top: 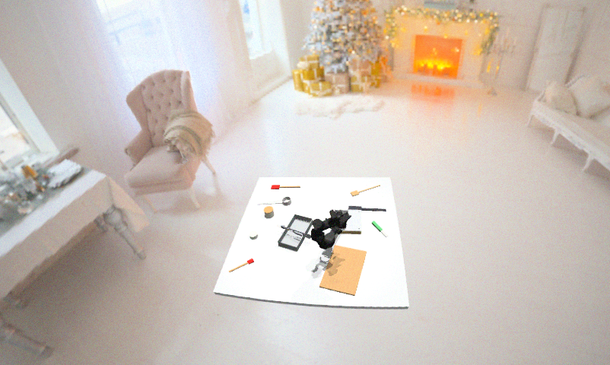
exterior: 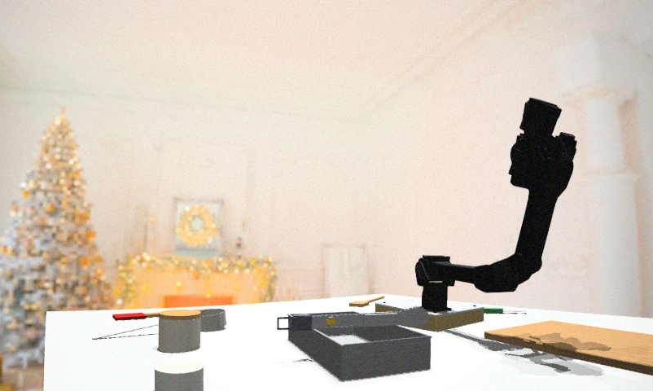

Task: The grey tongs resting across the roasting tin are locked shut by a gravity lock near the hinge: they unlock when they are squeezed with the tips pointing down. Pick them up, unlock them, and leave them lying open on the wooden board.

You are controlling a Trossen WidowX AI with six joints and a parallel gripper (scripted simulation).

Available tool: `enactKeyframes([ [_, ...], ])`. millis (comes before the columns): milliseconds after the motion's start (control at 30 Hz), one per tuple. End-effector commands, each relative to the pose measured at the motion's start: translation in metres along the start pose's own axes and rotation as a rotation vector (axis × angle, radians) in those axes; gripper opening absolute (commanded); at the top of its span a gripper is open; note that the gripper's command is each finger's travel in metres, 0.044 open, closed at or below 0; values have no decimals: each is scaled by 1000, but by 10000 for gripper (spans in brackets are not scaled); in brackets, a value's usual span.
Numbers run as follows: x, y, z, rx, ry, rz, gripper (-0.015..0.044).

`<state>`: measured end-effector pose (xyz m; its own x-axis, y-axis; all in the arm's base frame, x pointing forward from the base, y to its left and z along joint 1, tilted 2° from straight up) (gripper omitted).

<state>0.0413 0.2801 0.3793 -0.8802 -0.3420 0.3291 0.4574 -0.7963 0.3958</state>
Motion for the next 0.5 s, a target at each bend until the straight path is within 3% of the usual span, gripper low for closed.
enactKeyframes([
  [0,1,0,0,-1,3,3,426],
  [467,110,68,-5,-232,242,426,440],
])
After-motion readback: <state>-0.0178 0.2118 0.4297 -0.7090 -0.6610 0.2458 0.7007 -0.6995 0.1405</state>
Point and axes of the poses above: the point midway between the two fingers, 35 mm back from their tips, its own x axis out along the fingers, its own z axis across the jaws, y = z × x, the point moved 9 cm from there along -x, back along the fingers, and after that the axes turned 11 degrees about x, right-handed, at the moved point
